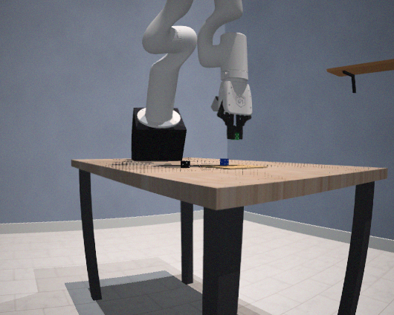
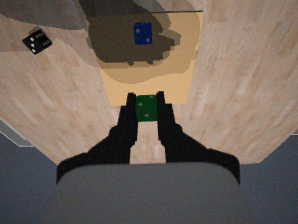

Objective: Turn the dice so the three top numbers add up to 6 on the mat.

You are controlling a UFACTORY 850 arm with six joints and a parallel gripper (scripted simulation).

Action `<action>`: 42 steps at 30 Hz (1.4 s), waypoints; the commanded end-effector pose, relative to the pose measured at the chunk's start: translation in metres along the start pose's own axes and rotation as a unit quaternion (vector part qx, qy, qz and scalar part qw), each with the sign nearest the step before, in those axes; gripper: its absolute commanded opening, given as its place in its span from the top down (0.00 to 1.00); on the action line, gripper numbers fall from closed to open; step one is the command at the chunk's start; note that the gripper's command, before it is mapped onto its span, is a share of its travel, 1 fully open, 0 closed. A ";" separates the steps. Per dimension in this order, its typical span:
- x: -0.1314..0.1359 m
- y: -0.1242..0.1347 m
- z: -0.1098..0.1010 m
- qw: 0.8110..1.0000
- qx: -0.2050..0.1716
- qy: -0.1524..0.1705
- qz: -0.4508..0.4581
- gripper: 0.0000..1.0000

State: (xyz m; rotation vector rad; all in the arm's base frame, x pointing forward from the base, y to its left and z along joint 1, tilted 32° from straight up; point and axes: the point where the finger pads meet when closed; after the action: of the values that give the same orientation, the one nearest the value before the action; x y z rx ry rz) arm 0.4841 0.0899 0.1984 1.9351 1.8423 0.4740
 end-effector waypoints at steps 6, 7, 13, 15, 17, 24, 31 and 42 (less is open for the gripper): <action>0.000 0.002 0.040 1.000 -0.005 0.003 0.000 0.85; 0.000 0.003 0.045 1.000 -0.005 0.003 0.000 0.85; 0.000 0.003 0.068 1.000 -0.005 0.003 0.000 0.85; 0.000 0.003 0.071 1.000 -0.005 0.003 0.000 0.85; 0.000 0.004 0.072 1.000 -0.005 0.003 0.000 0.85; 0.000 0.004 0.072 1.000 -0.005 0.003 0.000 0.85; 0.000 0.004 0.072 1.000 -0.005 0.003 0.000 0.85; 0.000 0.004 0.072 1.000 -0.005 0.003 0.000 0.85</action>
State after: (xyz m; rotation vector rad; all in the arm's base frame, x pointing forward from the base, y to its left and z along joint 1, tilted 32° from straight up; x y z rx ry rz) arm 0.5243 0.0846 0.1383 1.9307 1.8403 0.4887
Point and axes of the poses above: the point where the finger pads meet when closed, its own z axis out along the fingers, its own x axis across the jaws, y = z × x, and after that the axes turned 12 degrees about z, right-handed
